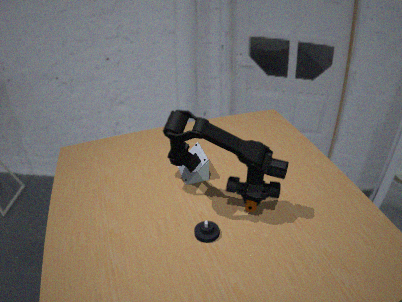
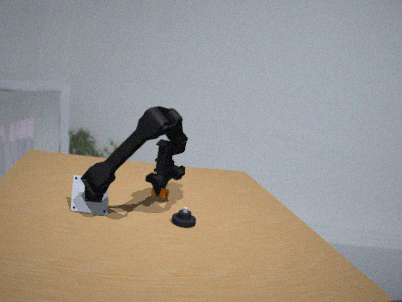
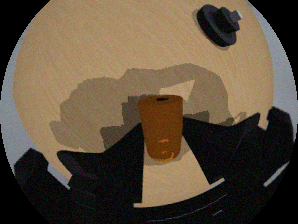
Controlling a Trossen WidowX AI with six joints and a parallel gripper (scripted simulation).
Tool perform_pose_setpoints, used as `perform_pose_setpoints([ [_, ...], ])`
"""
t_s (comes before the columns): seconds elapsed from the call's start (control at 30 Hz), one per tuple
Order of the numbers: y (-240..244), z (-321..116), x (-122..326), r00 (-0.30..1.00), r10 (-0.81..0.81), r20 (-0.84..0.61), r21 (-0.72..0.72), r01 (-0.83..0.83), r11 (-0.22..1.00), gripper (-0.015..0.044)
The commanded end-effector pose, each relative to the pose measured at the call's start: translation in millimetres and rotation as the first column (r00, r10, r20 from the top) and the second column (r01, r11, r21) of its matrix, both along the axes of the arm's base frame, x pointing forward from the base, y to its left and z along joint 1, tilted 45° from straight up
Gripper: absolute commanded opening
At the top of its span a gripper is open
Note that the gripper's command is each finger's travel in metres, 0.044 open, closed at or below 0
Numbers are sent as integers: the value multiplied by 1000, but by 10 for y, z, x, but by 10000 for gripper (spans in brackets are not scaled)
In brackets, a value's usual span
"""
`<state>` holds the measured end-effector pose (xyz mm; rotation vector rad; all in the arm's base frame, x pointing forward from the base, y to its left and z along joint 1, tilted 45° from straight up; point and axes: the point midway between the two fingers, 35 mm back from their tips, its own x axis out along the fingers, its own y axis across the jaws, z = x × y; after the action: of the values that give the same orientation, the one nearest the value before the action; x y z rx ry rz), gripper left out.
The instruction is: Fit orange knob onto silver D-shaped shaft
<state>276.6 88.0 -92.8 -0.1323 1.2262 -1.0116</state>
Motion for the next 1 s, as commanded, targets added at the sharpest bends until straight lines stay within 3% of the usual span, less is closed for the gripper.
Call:
perform_pose_setpoints([
  [0.0, 9, 3, -3, 996, -61, 59, 2, 61, 998, 180],
  [0.43, 9, 3, -3, 867, -355, 349, 59, 358, 932, 180],
  [0.67, 9, 3, -3, 830, -397, 391, 77, 401, 913, 180],
  [0.97, 9, 3, -3, 631, -551, 546, 172, 559, 811, 180],
])
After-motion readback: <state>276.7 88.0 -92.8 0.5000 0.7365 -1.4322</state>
